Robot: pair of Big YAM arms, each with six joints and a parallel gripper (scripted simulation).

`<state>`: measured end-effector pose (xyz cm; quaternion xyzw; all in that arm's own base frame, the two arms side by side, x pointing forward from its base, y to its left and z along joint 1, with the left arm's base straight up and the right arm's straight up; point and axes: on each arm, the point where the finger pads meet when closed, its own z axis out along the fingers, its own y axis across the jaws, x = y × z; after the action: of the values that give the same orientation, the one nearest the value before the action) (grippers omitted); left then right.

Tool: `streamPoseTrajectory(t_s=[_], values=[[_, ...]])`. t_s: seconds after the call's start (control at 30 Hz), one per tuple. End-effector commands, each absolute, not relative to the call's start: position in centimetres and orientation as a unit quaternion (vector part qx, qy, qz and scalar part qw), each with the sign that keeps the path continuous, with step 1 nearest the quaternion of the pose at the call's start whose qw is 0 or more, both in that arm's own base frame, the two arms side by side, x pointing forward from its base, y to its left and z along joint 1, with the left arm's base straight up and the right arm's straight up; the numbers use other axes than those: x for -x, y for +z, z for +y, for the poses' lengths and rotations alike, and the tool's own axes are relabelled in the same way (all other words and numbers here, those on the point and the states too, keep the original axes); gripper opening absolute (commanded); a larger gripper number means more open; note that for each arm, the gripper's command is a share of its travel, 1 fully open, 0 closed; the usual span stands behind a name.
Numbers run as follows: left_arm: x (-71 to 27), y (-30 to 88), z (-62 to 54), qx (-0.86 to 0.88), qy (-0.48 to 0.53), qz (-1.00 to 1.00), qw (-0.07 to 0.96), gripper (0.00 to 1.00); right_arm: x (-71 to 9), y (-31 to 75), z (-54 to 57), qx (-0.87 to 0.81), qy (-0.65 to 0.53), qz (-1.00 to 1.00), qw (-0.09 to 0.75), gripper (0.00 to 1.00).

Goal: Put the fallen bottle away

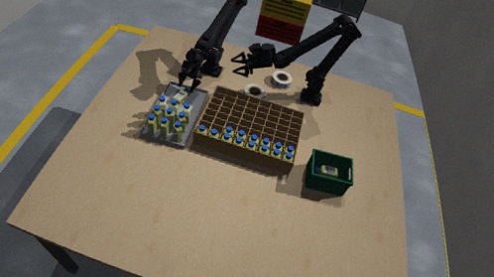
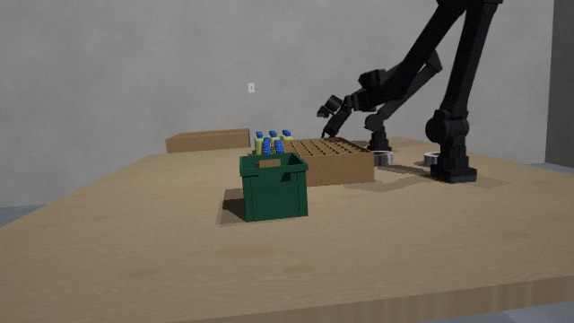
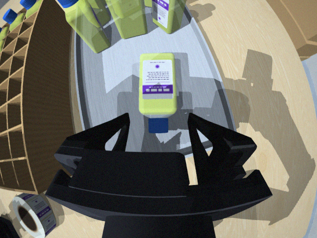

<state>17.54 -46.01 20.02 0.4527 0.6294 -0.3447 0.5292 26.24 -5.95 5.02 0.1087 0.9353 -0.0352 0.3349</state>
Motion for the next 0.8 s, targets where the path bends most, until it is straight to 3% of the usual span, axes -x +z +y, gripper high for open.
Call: streamPoseTrajectory(t_s=[0.0, 0.77], values=[[-18.0, 21.5, -46.2, -0.446, -0.351, 0.616, 0.546, 1.00, -27.7, 5.1, -6.3, -0.100, -0.036, 0.932, 0.346, 0.75], [-18.0, 21.5, -46.2, -0.446, -0.351, 0.616, 0.546, 1.00, -31.7, 4.6, -7.3, -0.097, -0.040, 0.930, 0.353, 0.68]])
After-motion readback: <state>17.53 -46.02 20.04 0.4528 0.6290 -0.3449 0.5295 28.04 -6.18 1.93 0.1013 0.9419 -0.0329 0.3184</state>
